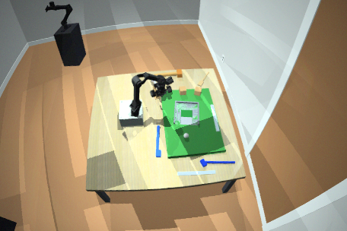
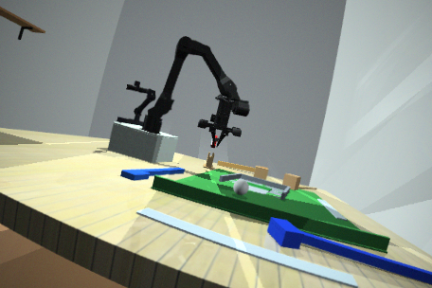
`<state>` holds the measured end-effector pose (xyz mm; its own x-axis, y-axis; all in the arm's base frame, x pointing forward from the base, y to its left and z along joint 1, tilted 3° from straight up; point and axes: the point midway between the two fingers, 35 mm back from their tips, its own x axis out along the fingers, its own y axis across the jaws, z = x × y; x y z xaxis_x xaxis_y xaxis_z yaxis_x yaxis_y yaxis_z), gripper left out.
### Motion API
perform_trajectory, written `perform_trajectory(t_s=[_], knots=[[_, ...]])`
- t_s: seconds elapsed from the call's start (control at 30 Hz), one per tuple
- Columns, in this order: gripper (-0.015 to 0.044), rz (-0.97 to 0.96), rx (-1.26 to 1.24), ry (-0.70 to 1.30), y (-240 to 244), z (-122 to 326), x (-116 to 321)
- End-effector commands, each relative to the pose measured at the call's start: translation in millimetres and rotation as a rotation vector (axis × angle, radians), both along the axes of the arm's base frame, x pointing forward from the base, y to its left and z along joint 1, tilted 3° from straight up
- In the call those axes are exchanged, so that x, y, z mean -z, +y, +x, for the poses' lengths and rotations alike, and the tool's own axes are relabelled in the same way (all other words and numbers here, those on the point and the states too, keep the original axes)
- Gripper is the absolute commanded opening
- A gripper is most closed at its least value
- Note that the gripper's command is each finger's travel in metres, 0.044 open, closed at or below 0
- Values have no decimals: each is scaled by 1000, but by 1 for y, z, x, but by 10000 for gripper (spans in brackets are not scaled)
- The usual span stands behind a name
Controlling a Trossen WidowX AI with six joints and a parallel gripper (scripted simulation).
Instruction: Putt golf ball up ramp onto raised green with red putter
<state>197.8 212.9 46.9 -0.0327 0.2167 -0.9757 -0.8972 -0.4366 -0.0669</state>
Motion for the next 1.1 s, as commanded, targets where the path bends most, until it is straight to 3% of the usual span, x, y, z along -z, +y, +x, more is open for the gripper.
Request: perform_trajectory(t_s=[0.0,0.27,1.07], knots=[[0,9,4,3,0,-3,-20],[0,-5,111,-3,-17,16,-13],[0,-47,697,16,-128,79,-24]])
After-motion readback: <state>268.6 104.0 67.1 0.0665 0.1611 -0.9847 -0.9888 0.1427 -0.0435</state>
